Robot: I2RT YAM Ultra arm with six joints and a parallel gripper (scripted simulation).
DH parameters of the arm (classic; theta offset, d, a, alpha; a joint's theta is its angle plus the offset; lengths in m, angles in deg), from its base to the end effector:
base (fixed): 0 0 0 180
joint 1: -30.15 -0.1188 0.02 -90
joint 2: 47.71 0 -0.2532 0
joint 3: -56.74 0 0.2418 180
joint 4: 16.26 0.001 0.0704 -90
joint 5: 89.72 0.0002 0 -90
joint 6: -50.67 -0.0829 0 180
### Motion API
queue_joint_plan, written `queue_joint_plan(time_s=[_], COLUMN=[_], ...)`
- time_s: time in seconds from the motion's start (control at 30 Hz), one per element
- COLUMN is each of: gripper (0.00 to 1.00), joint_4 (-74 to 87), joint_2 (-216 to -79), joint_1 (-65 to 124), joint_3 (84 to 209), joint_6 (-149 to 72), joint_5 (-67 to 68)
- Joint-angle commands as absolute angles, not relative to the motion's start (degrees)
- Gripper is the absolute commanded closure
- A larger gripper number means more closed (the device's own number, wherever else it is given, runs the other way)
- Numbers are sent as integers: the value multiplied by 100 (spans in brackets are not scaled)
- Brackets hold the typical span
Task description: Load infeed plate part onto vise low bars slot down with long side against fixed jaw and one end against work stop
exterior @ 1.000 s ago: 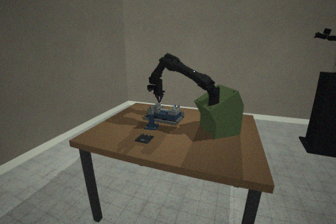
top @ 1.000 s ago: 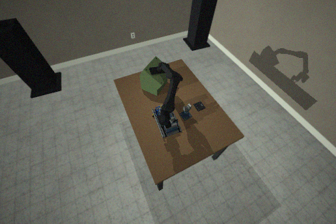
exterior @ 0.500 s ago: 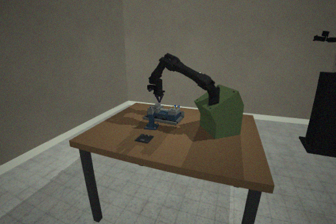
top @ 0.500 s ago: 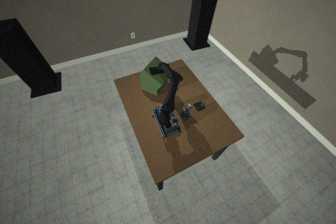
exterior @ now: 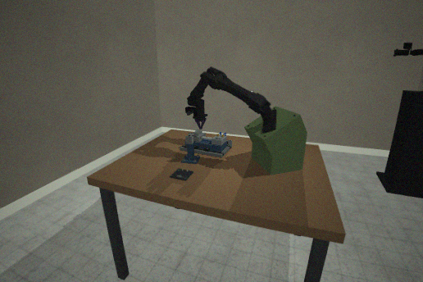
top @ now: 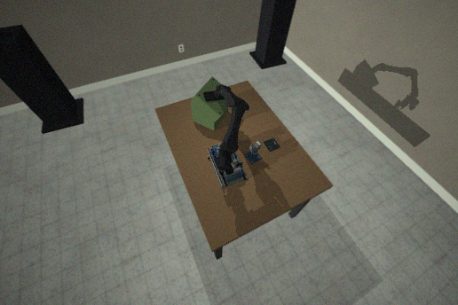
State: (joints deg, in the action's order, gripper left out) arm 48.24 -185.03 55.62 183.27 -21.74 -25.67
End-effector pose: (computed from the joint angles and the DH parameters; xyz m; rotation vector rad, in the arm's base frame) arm 0.4496 -0.1729 0.1049 0.1056 2.7040 0.4516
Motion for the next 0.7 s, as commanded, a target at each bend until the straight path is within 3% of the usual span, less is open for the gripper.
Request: queue_joint_plan(time_s=[0.0,0.67], gripper=[100,100], joint_4=[4710,4858], joint_2=[-18459,-18495], joint_1=[5654,5676], joint_3=[18333,18527], joint_6=[-2208,-2161], joint_5=[-2555,-2566])
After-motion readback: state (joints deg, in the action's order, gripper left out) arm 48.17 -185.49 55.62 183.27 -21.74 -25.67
